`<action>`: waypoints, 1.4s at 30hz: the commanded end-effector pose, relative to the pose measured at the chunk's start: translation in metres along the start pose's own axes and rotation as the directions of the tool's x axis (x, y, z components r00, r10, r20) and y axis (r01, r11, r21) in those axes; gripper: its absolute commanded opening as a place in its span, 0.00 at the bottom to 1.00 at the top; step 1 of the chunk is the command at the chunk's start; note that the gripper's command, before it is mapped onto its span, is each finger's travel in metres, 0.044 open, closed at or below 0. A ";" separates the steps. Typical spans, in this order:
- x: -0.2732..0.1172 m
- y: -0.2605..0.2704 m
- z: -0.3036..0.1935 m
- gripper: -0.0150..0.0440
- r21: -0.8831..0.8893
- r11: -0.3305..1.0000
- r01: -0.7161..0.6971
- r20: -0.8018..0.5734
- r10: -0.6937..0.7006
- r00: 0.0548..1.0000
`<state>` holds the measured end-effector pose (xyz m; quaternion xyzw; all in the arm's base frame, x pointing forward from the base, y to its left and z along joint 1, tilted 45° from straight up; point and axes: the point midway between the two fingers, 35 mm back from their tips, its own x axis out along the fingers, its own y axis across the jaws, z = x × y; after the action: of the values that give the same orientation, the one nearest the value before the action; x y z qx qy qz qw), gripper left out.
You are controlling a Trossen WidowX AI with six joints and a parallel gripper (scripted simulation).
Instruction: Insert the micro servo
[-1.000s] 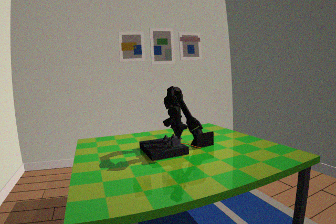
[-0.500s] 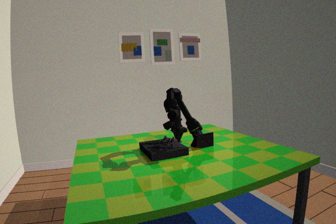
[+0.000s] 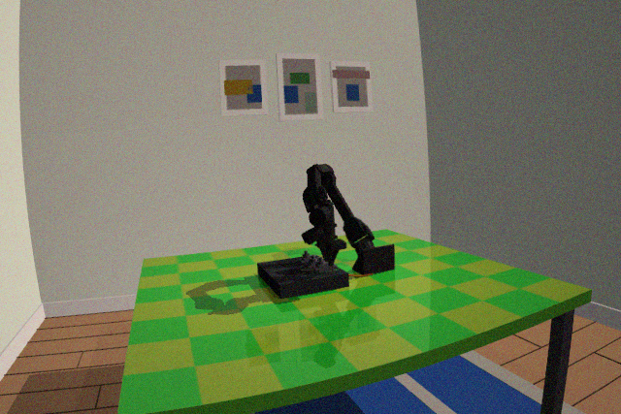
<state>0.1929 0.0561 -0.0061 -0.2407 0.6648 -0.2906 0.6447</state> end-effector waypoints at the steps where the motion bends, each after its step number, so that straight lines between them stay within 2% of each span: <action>1: 0.004 0.000 0.001 0.25 -0.003 1.000 0.004 0.009 -0.004 1.000; 9: 0.011 0.000 0.001 0.25 -0.003 1.000 0.004 0.009 -0.004 1.000; 16: 0.010 0.000 -0.001 0.57 -0.003 1.000 0.004 0.009 -0.004 1.000; 19: 0.004 0.000 0.000 0.57 -0.003 1.000 0.003 0.008 -0.003 1.000; 23: -0.023 -0.002 -0.003 0.57 -0.003 1.000 0.003 0.008 -0.003 1.000; 29: -0.026 -0.002 -0.004 0.57 -0.004 1.000 0.003 0.008 -0.003 1.000; 32: -0.028 0.000 0.004 0.71 -0.010 1.000 0.009 0.010 -0.009 1.000; 38: -0.057 0.005 0.048 0.97 -0.003 1.000 0.003 0.011 -0.003 1.000; 39: -0.062 0.005 0.057 1.00 -0.003 1.000 0.003 0.012 -0.002 1.000; 42: -0.077 0.004 0.081 1.00 -0.001 1.000 0.002 0.012 -0.002 1.000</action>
<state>0.2540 0.0993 0.0368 -0.2416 0.6620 -0.2887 0.6481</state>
